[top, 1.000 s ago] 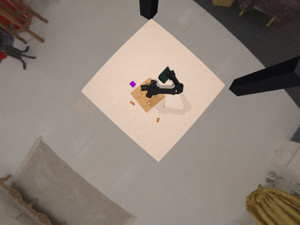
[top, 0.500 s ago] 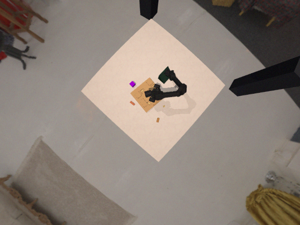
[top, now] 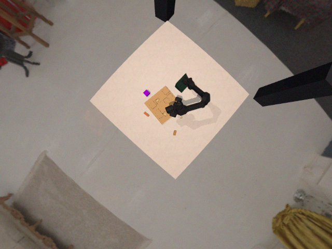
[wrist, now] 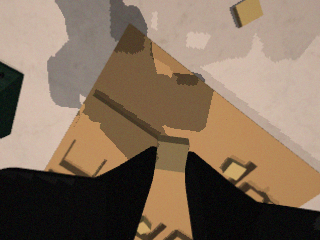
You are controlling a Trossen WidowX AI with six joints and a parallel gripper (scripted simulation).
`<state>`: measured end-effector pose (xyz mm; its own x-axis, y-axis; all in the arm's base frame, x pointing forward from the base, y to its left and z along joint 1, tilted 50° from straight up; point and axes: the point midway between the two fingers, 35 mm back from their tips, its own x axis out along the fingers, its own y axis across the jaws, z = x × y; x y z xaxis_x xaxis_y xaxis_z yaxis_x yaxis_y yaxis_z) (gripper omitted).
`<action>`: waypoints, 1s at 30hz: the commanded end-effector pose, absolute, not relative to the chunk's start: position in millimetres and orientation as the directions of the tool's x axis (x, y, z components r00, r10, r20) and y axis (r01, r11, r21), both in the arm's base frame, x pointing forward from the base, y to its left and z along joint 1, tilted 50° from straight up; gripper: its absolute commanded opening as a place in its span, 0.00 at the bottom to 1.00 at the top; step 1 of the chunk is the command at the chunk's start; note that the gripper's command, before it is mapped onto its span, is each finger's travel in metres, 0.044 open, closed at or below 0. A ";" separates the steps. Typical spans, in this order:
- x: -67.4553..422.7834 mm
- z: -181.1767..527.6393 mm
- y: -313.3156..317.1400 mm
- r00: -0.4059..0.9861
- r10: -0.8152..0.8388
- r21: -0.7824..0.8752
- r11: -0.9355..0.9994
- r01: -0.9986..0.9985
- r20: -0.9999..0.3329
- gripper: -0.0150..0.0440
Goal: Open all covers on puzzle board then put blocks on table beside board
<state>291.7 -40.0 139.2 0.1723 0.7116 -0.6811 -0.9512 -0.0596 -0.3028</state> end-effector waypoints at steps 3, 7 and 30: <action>291.1 158.5 -22.3 0.175 0.715 -0.305 -0.055 -0.951 -0.677 0.39; 289.4 169.6 -11.7 0.176 0.717 -0.306 -0.055 -0.951 -0.675 0.39; 264.5 230.8 48.8 0.173 0.740 -0.313 -0.053 -0.948 -0.650 0.39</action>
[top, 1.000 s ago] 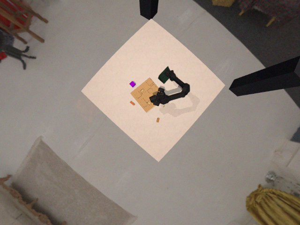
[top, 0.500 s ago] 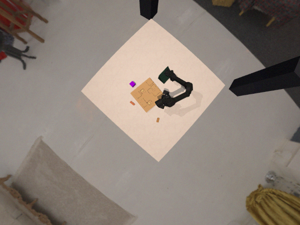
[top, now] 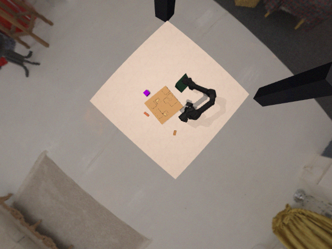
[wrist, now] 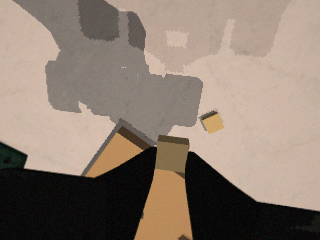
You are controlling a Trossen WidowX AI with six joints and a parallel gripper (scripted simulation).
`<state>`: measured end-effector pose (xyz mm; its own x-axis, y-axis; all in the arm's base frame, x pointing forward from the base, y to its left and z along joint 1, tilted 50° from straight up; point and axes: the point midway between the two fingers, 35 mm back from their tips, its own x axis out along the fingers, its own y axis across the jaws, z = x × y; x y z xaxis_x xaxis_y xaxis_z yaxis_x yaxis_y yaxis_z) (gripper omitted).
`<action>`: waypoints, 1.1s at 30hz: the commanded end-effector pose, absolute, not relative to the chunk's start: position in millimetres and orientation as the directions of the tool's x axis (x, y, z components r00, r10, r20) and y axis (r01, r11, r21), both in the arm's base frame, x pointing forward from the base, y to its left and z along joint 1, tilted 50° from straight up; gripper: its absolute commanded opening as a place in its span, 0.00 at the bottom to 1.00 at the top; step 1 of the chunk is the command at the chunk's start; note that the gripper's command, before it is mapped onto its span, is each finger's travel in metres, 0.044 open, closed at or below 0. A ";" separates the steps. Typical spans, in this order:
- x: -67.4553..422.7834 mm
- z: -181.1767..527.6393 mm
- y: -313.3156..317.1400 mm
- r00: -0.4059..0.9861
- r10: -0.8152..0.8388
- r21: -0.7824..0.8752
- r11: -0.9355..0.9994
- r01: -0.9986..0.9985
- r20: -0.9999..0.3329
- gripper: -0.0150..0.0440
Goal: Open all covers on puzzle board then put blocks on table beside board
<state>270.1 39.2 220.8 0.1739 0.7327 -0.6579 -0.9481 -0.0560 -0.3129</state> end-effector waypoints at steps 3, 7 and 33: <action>261.9 234.6 52.6 0.172 0.743 -0.314 -0.053 -0.948 -0.647 0.39; 262.8 232.9 54.1 0.172 0.742 -0.314 -0.054 -0.948 -0.648 0.39; 274.5 204.2 82.8 0.171 0.735 -0.313 -0.059 -0.948 -0.657 0.39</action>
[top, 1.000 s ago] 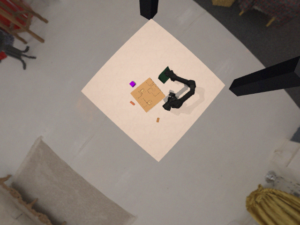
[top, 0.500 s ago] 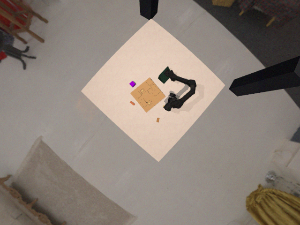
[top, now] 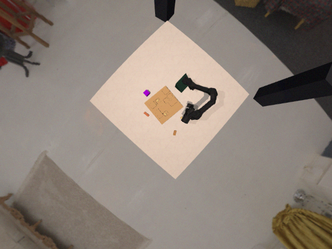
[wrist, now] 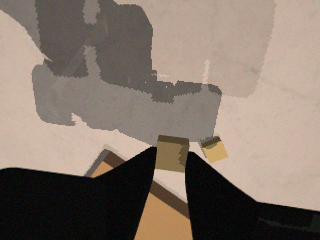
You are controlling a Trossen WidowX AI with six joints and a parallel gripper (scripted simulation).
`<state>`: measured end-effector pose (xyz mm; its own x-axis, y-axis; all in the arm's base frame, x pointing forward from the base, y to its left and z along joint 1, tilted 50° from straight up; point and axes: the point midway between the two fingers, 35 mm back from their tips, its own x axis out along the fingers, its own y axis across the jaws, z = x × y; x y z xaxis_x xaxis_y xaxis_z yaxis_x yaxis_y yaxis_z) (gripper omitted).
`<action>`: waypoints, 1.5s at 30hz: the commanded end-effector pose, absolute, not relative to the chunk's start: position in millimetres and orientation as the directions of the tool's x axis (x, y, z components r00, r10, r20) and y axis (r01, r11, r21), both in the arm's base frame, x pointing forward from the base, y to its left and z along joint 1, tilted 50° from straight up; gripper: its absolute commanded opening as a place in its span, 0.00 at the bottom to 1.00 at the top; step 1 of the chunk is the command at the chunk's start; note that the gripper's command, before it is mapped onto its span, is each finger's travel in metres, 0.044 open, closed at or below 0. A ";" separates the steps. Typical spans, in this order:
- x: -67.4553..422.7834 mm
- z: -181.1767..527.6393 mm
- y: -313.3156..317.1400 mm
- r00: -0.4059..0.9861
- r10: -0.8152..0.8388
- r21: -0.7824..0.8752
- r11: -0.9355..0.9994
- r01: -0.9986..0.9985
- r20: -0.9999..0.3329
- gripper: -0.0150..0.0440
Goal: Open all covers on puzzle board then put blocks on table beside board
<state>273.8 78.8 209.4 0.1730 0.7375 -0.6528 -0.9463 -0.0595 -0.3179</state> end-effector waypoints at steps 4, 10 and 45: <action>275.8 200.0 87.7 0.171 0.735 -0.313 -0.059 -0.948 -0.657 0.39; 277.5 193.9 95.1 0.172 0.735 -0.314 -0.059 -0.948 -0.656 0.39; 280.4 170.5 130.3 0.175 0.748 -0.322 -0.055 -0.945 -0.640 0.57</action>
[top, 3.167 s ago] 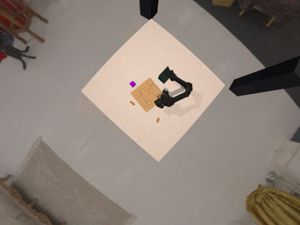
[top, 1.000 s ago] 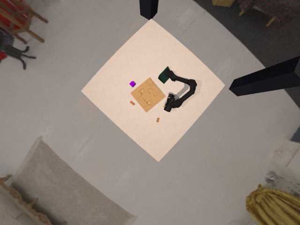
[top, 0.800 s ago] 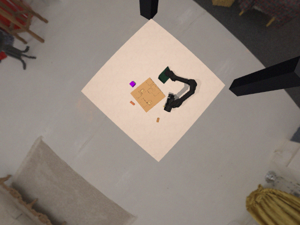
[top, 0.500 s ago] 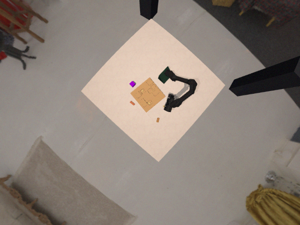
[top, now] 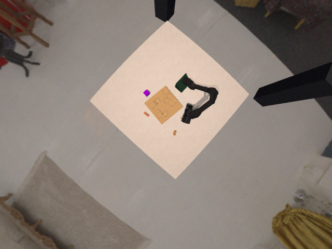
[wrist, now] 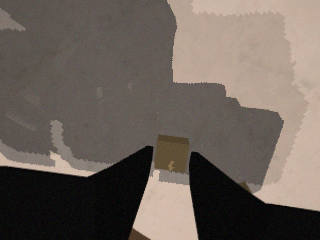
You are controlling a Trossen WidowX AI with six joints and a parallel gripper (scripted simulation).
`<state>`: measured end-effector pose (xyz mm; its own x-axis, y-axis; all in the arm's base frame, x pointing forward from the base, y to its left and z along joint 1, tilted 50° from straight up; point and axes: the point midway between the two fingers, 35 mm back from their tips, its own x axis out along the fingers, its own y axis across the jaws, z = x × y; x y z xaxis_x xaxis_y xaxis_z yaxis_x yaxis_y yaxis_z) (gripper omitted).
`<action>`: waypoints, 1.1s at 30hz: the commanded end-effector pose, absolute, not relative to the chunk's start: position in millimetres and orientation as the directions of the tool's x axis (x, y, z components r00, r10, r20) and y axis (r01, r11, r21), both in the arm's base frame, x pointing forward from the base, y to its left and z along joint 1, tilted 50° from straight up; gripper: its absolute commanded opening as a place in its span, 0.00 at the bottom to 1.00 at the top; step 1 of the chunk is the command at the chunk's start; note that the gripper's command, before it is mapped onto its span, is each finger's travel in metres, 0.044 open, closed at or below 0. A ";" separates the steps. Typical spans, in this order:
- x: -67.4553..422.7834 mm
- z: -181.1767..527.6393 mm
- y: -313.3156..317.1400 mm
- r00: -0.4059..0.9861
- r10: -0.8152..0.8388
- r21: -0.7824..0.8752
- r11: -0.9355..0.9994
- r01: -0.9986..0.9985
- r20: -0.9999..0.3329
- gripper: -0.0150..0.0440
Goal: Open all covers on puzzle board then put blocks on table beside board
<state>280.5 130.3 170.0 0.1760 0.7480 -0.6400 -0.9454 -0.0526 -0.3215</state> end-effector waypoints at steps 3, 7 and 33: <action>280.4 170.5 130.3 0.175 0.748 -0.322 -0.055 -0.945 -0.640 0.70; 280.4 170.5 130.3 0.175 0.748 -0.322 -0.055 -0.945 -0.640 0.88; 267.3 215.7 74.8 0.173 0.743 -0.316 -0.053 -0.947 -0.646 1.00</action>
